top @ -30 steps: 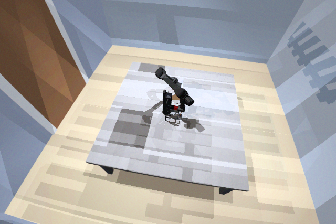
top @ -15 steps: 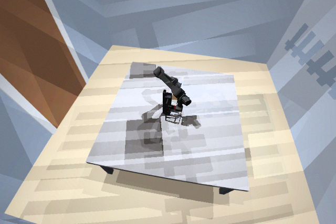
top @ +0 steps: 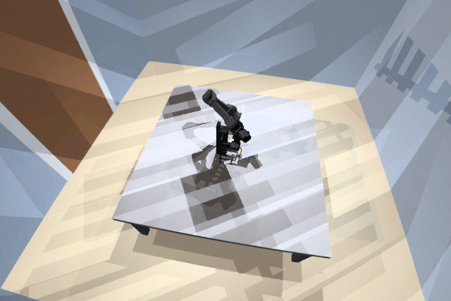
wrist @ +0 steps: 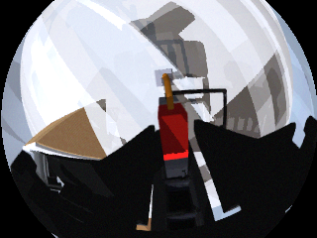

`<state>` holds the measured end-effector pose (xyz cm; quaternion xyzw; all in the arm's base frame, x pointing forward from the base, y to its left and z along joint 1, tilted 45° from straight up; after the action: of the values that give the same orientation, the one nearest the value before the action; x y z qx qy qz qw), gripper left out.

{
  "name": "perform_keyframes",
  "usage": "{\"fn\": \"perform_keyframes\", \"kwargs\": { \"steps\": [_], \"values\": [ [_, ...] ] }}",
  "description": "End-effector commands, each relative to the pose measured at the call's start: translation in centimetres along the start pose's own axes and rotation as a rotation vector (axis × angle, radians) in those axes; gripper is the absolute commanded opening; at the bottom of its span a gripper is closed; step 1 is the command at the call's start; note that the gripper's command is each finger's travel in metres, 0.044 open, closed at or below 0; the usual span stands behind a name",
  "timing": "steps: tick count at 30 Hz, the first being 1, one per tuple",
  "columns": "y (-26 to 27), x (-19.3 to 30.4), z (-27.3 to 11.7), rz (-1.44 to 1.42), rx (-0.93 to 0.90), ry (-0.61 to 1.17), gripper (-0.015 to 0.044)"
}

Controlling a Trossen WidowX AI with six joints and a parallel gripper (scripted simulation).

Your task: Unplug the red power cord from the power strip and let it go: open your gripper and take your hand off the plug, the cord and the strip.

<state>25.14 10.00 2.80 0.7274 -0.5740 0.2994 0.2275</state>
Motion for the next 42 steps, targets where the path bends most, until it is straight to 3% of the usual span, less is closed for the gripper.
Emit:
{"fn": "perform_keyframes", "kwargs": {
  "steps": [1,10,13,23,42],
  "values": [
    [0.1,0.1,0.3,-0.007,0.001,0.006,0.0160],
    [0.1,0.2,1.2,-0.007,0.001,0.006,0.0160],
    [0.0,0.1,1.0,0.002,0.002,-0.001,0.0081],
    [0.0,0.1,1.0,0.002,0.002,-0.001,0.0000],
    [-0.6,-2.6,0.8,-0.001,0.002,-0.002,0.0000]
  ]
}}
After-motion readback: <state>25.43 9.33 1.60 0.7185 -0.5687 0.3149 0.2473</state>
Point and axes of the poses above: the point midway between the two fingers, 35 mm back from their tips, its own z axis out along the fingers, its own y axis across the jaws, x = y × z, the point moved 1 cm from there along -z, back along the fingers, and after that the axes turned 7 degrees about -z, right-handed, at the moved point
